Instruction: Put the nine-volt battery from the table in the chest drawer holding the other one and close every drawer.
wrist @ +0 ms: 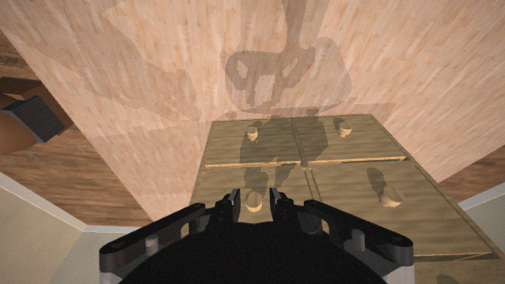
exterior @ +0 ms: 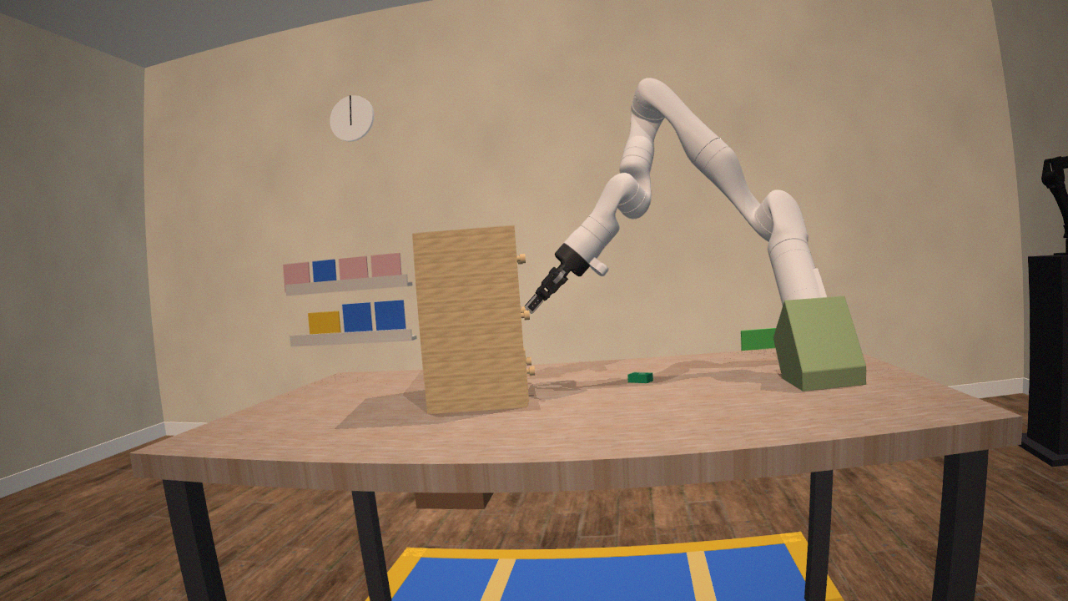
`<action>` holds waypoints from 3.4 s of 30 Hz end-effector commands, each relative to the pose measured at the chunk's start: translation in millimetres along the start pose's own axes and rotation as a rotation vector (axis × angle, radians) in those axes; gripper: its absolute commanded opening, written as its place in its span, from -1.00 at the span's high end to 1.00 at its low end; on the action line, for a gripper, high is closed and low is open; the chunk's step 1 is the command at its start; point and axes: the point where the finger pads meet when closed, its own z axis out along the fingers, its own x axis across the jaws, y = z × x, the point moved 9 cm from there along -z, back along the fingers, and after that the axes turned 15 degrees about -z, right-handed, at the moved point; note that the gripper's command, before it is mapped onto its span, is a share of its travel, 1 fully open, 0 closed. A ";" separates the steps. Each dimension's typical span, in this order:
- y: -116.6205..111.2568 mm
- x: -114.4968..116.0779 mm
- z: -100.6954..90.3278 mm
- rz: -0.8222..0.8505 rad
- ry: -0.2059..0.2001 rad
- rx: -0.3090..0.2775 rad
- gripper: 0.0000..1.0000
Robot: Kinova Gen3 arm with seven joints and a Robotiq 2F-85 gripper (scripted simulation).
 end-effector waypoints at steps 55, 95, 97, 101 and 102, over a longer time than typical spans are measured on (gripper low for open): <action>8.3 -3.2 8.5 -0.006 0.000 0.003 0.73; -10.4 2.3 -8.8 -0.010 0.004 0.008 0.73; -12.3 2.8 -10.8 -0.010 0.004 0.008 0.73; -14.3 3.2 -12.9 -0.010 0.004 0.008 0.73; -15.3 3.5 -13.9 -0.010 0.004 0.008 0.73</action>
